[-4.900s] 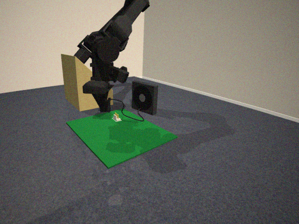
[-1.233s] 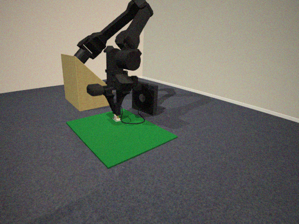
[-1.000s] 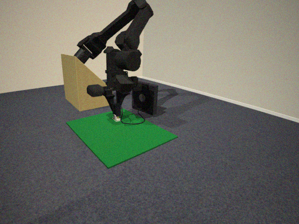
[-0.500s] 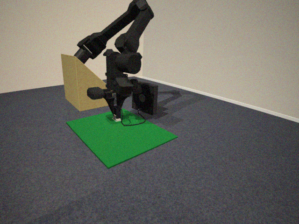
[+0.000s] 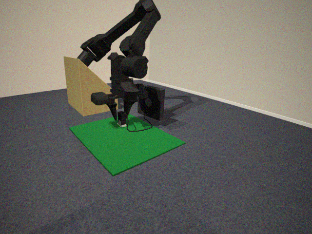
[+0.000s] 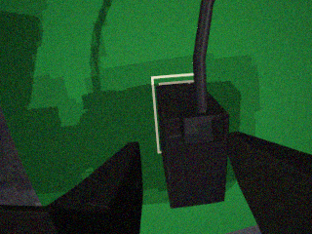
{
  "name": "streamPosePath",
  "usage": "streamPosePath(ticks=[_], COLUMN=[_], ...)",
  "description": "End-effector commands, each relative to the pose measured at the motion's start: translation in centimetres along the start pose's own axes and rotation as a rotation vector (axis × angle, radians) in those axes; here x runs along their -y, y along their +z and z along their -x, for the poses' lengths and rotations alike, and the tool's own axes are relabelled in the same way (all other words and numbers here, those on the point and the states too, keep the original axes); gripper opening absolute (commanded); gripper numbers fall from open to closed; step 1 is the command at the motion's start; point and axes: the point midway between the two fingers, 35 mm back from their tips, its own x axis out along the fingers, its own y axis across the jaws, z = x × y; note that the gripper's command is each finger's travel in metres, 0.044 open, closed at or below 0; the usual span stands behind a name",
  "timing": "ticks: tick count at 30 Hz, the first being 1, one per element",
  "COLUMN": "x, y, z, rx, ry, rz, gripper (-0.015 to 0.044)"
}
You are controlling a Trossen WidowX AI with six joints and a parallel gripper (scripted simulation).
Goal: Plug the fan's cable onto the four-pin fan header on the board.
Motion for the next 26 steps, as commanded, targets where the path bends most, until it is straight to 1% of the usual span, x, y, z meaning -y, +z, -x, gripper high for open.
streamPosePath(ticks=[1,4,5,8,9,14,16,19,22,26], x=[0.0,0.0,0.0,0.1,0.0,0.2,1.6,4.2,5.6,5.8], y=[0.0,0.1,0.1,0.2,0.1,-0.1,-1.7,-5.6,-9.6,-10.6], z=[0.0,0.2,0.9,4.6,5.3,5.5,5.7,5.8,5.6,5.6], rx=[0.001,0.001,0.0,-0.003,-0.003,-0.003,-0.003,-0.004,-0.006,-0.007], ry=[0.0,-0.001,-0.002,-0.003,-0.002,-0.003,-0.008,-0.013,-0.007,-0.005], rz=[0.002,0.002,0.002,0.001,0.001,0.001,0.0,-0.002,-0.002,-0.002], gripper=[0.026,0.026,0.026,0.026,0.026,0.026,0.026,0.026,0.026,0.026])
